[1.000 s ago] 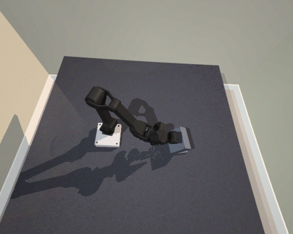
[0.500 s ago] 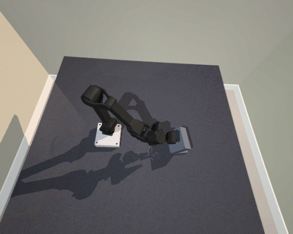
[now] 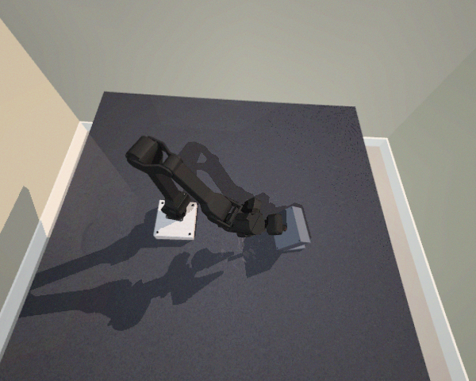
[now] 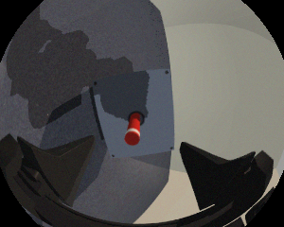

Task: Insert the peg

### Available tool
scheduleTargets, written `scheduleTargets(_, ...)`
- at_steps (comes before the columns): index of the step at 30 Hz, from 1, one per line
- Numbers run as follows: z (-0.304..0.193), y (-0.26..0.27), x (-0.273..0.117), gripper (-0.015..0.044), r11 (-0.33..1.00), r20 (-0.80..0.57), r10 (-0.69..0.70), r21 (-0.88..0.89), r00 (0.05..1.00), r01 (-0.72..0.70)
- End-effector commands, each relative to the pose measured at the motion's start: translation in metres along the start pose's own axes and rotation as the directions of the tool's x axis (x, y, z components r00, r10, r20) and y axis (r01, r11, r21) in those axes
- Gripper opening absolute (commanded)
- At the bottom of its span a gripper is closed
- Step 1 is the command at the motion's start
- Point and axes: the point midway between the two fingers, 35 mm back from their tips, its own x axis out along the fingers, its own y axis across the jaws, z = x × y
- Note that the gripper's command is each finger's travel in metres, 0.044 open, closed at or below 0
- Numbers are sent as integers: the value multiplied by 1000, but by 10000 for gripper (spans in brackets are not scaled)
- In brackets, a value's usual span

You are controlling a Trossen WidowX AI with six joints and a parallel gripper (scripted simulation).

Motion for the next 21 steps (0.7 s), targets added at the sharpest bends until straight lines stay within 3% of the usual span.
scheduleTargets(1,0,-2,-7,440,1000,1,-3,-5,1000,3)
scheduleTargets(21,-3,-2,-32,440,1000,-1,1,-1,1000,-1)
